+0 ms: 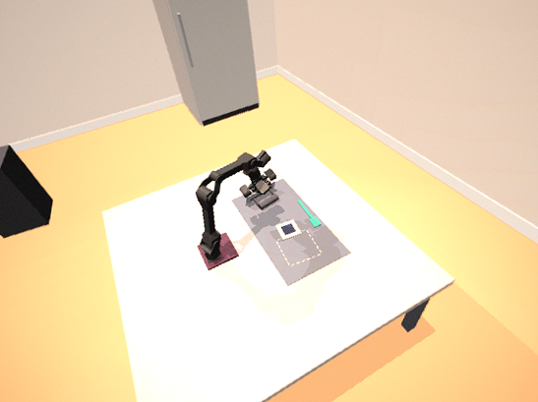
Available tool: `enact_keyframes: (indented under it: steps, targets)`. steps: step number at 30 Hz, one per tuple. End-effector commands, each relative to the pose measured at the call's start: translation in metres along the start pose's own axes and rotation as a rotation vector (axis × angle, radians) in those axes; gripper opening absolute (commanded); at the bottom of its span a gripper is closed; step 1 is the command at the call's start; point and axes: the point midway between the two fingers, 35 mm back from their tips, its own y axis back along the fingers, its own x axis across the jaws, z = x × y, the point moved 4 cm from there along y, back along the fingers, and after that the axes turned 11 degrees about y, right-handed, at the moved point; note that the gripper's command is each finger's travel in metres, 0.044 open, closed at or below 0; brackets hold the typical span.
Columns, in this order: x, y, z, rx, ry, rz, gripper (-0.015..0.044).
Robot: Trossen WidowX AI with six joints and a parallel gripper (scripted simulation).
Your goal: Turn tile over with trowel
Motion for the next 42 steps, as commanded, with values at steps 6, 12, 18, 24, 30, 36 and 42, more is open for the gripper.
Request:
enact_keyframes:
  steps: [6, 12, 18, 24, 30, 36, 42]
  targets:
    - [-0.013, -0.031, -0.080, -0.032, 0.125, -0.204, 0.0100]
    - [-0.017, -0.035, -0.090, -0.036, 0.136, -0.233, 0.0100]
    - [-0.018, -0.036, -0.090, -0.032, 0.138, -0.229, 0.0100]
    - [-0.017, -0.045, -0.089, -0.040, 0.140, -0.235, 0.0100]
    - [-0.017, -0.055, -0.089, -0.048, 0.141, -0.240, 0.0100]
    - [-0.017, -0.064, -0.088, -0.055, 0.143, -0.246, 0.0100]
    - [-0.017, -0.067, -0.089, -0.056, 0.143, -0.246, 0.0100]
